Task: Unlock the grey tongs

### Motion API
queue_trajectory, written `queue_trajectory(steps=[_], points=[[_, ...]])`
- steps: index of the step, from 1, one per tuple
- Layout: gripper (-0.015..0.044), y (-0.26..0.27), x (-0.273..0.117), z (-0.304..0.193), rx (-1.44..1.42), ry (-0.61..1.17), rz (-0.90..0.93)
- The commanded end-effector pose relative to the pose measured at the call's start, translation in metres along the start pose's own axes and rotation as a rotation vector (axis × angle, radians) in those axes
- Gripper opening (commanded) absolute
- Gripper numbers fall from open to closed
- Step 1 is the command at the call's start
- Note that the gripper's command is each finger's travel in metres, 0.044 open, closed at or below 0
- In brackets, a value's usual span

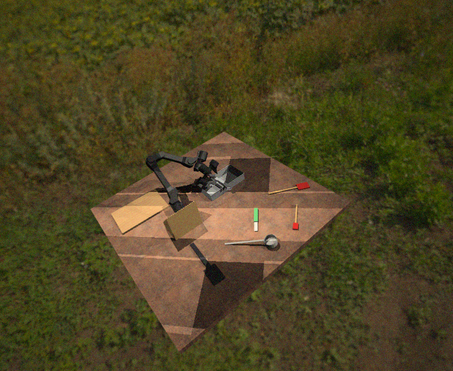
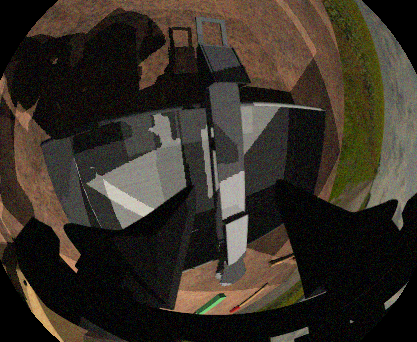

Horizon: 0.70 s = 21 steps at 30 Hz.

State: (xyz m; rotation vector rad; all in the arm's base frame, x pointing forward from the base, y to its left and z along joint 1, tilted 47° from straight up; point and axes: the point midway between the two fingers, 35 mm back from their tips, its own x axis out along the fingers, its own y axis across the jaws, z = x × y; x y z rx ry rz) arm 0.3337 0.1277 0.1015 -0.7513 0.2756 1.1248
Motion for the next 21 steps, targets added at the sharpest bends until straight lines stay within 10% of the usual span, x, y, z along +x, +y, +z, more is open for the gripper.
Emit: queue_trajectory(steps=[1,21], points=[[0.026,0.0,0.007,-0.001,0.004,0.004,0.0],[0.026,0.0,0.039,-0.001,0.004,0.002,-0.001]])
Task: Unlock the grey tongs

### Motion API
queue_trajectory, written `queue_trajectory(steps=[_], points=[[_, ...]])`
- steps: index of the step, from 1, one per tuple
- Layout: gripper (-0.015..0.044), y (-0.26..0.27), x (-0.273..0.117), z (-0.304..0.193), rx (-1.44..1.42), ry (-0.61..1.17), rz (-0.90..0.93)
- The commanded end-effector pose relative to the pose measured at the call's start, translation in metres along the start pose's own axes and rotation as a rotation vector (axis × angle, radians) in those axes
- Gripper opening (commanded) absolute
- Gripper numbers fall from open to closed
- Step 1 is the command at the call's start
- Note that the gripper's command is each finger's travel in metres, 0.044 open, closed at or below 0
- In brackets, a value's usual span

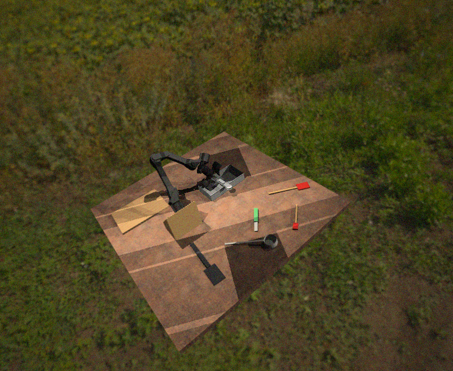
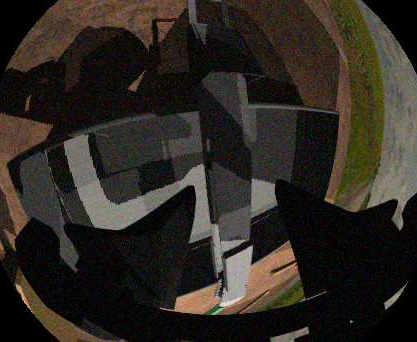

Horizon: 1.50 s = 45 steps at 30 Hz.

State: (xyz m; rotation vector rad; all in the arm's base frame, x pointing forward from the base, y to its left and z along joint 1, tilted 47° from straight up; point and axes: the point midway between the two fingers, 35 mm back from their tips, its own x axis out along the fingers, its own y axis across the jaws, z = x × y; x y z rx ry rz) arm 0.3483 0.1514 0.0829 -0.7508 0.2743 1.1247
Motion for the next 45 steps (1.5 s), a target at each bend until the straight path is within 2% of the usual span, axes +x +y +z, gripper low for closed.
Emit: queue_trajectory(steps=[1,14,20,29,36,42,45], points=[[0.026,0.001,0.007,-0.001,0.004,0.003,0.0],[0.026,0.003,0.026,0.0,0.006,0.0,-0.003],[0.0103,0.003,0.022,0.001,0.001,-0.004,-0.001],[0.0043,0.003,0.022,0.001,0.001,-0.004,-0.001],[-0.0141,-0.003,0.015,0.0,0.001,-0.001,0.0],[-0.015,-0.035,-0.041,0.0,0.004,0.004,-0.002],[-0.015,-0.036,-0.044,0.0,0.004,0.003,-0.002]])
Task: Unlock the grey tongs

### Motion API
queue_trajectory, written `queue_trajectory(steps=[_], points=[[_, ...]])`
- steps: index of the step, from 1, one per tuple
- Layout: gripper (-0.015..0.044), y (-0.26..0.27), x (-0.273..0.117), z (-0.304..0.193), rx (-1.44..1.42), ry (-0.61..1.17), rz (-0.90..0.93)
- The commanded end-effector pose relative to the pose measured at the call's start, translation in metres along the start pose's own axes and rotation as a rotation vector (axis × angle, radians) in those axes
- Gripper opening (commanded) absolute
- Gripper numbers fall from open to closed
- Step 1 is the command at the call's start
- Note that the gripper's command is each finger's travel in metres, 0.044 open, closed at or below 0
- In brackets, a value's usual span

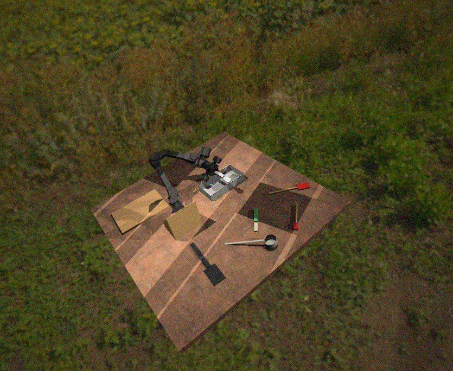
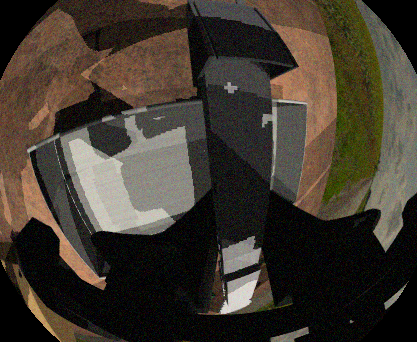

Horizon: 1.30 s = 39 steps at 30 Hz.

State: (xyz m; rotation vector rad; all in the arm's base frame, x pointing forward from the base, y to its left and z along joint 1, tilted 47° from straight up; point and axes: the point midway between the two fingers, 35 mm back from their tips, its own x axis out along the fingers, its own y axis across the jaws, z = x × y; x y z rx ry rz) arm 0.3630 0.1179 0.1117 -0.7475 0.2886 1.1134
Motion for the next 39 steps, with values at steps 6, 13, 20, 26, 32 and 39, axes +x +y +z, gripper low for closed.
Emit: queue_trajectory(steps=[6,13,20,26,32,39], points=[[-0.015,-0.0039,-0.0107,0.004,-0.008,-0.008,0.003],[-0.015,-0.0048,-0.0085,0.0027,-0.01,0.002,0.043],[-0.015,-0.0058,-0.0051,0.0007,-0.014,0.018,0.126],[-0.015,-0.006,-0.0032,0.0,-0.016,0.026,0.198],[-0.015,-0.0057,-0.0024,0.0001,-0.018,0.028,0.271],[-0.015,-0.0049,-0.0027,0.0014,-0.018,0.024,0.355]])
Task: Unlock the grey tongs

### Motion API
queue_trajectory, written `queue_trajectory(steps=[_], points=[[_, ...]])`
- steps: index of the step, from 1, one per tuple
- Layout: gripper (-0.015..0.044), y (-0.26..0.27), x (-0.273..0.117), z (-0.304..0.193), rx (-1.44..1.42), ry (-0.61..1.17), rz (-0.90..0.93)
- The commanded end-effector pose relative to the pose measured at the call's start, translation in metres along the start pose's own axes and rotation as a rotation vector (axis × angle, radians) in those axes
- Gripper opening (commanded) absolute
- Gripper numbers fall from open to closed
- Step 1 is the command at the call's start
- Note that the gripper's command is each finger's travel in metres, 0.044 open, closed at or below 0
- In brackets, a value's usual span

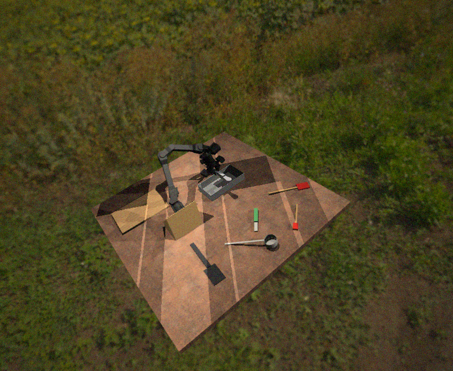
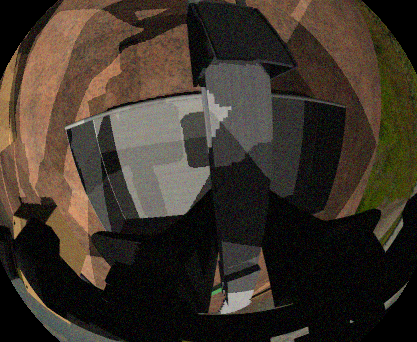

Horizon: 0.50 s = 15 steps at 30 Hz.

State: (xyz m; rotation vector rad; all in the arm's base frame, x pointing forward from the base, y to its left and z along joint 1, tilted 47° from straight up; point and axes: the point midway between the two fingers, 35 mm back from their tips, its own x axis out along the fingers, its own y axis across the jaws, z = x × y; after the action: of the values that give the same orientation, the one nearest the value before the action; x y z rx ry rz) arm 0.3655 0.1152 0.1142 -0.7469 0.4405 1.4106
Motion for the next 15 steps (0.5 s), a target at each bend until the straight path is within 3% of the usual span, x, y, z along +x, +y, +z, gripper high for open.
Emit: queue_trajectory(steps=[1,15], points=[[-0.015,-0.0008,-0.001,0.002,-0.007,-0.008,0.043],[-0.015,0.0024,-0.0047,0.008,-0.009,-0.038,0.198]])
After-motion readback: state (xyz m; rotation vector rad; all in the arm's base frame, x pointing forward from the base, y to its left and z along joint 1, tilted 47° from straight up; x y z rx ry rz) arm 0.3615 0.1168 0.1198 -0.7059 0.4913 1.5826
